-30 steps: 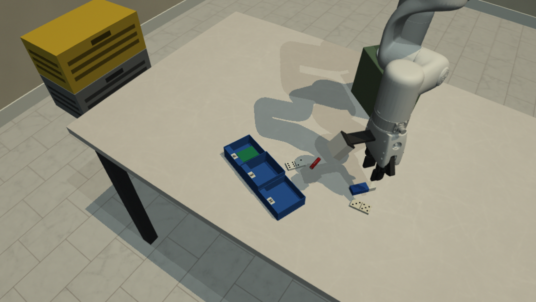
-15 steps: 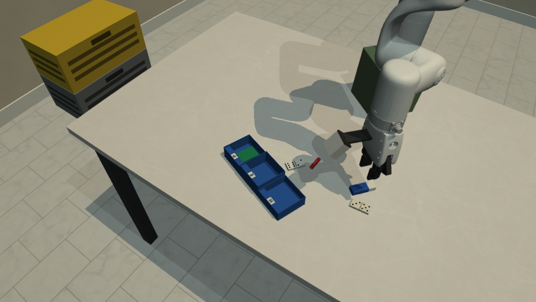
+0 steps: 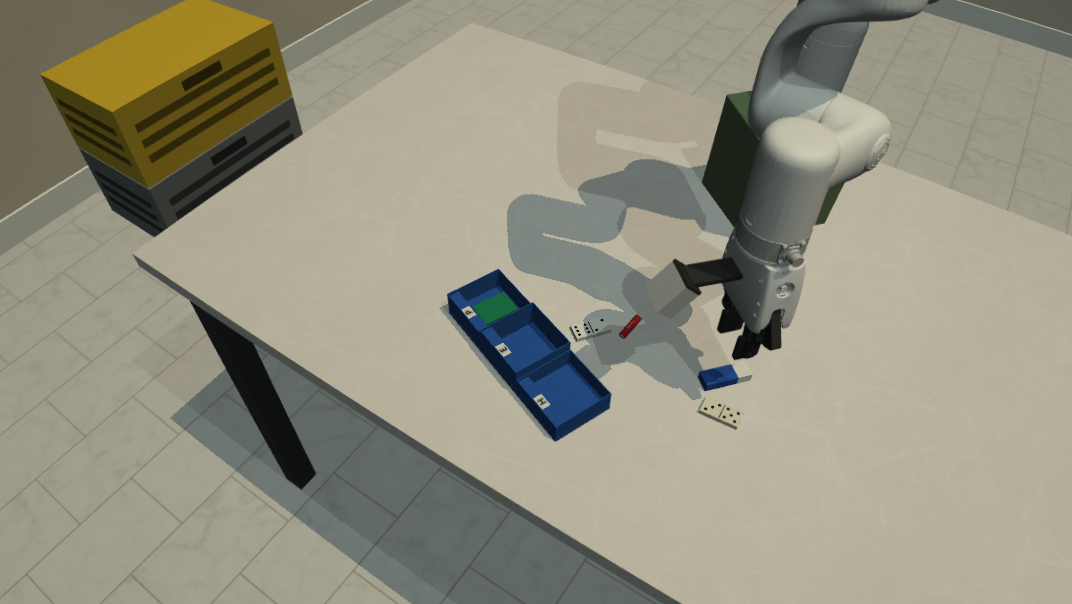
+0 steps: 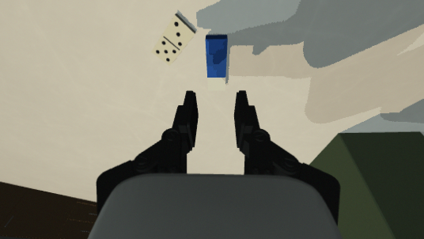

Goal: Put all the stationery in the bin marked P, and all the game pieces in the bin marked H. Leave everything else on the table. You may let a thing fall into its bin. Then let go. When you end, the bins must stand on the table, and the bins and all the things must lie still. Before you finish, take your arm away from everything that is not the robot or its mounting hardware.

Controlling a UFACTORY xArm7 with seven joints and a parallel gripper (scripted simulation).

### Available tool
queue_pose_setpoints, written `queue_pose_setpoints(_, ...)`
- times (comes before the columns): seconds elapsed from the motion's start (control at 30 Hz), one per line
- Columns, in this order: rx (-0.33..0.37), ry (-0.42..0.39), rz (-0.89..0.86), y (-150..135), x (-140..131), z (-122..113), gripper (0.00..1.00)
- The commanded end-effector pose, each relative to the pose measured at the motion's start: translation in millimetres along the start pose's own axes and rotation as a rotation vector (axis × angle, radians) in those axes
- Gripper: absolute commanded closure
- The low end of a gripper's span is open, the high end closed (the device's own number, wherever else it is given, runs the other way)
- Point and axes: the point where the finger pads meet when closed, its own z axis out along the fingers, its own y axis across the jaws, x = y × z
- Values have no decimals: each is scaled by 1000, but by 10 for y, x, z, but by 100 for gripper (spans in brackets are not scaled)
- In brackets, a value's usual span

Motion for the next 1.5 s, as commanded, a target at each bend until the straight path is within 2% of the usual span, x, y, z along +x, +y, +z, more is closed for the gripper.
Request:
queue_pose_setpoints(0.0, 2, 2, 0, -9, 9, -7, 62)
queue_pose_setpoints(0.5, 2, 2, 0, -10, 9, -8, 62)
queue_pose_setpoints(0.6, 2, 2, 0, -9, 9, 113, 62)
queue_pose_setpoints(0.67, 2, 2, 0, -9, 9, 113, 62)
queue_pose_setpoints(1.07, 2, 2, 0, -13, 14, 592, 62)
queue_pose_setpoints(1.47, 2, 2, 0, -15, 16, 656, 62)
